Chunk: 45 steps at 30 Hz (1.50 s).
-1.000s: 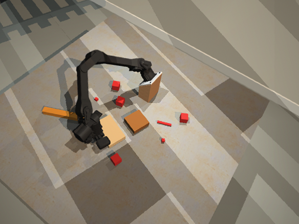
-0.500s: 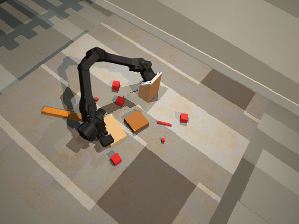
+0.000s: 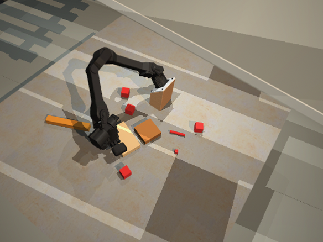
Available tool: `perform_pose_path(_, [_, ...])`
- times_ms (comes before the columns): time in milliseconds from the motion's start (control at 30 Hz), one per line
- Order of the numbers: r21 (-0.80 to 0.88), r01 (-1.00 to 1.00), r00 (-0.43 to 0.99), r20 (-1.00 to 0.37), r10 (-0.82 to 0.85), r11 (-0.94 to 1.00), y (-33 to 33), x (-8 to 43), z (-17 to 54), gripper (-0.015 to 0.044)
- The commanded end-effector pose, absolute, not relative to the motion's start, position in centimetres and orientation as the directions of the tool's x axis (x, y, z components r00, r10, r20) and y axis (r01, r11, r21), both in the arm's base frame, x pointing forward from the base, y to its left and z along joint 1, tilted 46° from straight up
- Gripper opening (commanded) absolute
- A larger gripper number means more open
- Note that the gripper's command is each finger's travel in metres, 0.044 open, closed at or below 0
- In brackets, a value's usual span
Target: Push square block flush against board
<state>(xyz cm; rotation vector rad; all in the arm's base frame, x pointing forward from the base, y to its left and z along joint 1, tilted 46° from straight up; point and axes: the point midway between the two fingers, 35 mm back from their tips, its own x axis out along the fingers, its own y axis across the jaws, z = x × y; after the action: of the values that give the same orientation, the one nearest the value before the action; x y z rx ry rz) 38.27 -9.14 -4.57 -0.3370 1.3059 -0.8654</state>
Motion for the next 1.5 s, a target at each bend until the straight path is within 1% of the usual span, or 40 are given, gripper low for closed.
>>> perform_pose_path(0, [-0.671, 0.354, -0.009, -0.699, -0.715, 0.651, -9.3, 36.9, -5.3, 0.0000])
perform_pose_path(333, [-0.671, 0.354, -0.009, -0.699, -0.715, 0.651, -9.2, 36.4, -5.4, 0.0000])
perform_pose_path(1467, [-0.671, 0.356, -0.007, -0.698, -0.716, 0.651, -10.5, 41.5, -4.0, 0.0000])
